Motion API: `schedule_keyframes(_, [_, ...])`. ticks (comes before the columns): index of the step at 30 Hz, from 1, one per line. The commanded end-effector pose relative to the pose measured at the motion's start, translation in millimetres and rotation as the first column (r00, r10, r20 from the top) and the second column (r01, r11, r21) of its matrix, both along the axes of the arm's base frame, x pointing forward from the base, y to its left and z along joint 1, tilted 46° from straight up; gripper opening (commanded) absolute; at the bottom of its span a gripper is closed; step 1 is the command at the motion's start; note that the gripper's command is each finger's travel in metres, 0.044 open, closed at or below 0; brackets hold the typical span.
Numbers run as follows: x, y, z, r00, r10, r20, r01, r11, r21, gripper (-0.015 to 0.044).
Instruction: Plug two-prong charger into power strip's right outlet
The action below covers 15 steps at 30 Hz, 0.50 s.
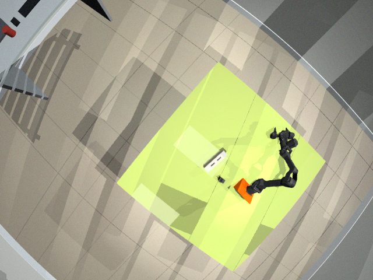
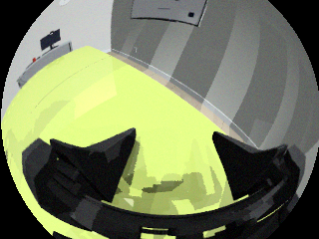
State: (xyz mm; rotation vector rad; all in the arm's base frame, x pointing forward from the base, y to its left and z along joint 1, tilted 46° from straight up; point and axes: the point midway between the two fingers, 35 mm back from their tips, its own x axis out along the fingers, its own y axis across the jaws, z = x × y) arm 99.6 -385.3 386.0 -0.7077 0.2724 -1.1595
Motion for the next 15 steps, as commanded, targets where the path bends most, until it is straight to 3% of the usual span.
schedule_keyframes(1, [17,-3,-11,0.999,0.034,0.016,-0.034,0.998,0.050,0.0440])
schedule_keyframes(15, [82,9,-40,0.983,0.171,0.065,-0.180,0.964,0.194,0.0440])
